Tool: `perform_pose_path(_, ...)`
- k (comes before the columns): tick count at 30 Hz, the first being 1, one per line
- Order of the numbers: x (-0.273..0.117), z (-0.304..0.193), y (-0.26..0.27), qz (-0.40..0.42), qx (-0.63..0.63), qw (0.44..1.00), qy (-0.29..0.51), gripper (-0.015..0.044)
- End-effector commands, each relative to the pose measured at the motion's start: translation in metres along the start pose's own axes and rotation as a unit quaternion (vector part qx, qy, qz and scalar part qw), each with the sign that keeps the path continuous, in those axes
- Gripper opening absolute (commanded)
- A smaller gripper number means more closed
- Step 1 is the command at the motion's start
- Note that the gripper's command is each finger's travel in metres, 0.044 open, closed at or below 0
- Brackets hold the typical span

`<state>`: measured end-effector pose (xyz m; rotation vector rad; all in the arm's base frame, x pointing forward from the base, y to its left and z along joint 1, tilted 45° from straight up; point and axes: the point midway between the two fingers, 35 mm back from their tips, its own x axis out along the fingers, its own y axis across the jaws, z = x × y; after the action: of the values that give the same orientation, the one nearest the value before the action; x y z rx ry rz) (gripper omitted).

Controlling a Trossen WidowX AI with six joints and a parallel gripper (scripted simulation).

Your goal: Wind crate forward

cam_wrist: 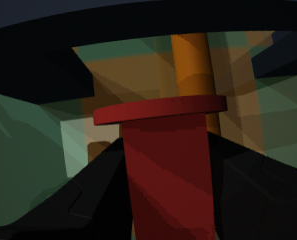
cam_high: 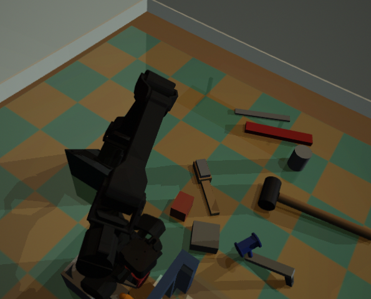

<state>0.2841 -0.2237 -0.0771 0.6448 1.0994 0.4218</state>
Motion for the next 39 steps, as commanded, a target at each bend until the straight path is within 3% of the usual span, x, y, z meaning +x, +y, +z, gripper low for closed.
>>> perform_pose_path(1, 0.001, -0.007, 0.011, 0.010, 0.012, 1.000, 0.006, 0.0000)
perform_pose_path(39, -0.011, -0.032, 0.043, 0.011, 0.014, 1.000, 0.007, 0.0000)
